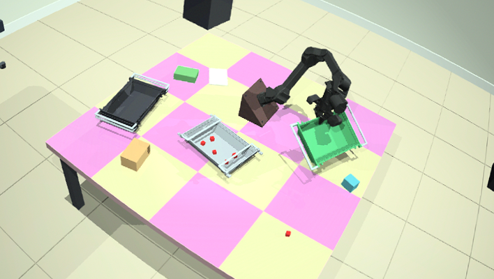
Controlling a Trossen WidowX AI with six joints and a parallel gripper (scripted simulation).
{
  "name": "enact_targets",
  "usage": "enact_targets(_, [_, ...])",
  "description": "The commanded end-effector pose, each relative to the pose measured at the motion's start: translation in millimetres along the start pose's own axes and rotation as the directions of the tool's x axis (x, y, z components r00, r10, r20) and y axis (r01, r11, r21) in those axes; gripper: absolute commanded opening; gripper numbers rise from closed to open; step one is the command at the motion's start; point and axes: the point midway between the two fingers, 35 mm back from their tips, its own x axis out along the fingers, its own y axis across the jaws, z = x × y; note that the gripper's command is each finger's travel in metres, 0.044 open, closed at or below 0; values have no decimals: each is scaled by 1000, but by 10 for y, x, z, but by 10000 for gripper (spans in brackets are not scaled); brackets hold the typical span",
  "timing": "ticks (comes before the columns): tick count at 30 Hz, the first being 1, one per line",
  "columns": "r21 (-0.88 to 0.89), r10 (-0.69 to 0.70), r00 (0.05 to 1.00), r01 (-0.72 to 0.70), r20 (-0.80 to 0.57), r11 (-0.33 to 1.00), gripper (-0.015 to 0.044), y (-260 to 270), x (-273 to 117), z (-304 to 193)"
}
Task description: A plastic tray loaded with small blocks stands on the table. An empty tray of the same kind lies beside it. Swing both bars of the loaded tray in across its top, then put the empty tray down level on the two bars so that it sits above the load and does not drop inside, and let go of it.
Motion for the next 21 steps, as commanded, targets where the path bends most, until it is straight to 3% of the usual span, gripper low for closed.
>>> enact_targets(1, [-13, -19, 1000, 19, 1, 1000, 0, -39, -38, 19])
enact_targets(21, [130, 31, 998, -24, -47, 991, 0, -198, 60, -459])
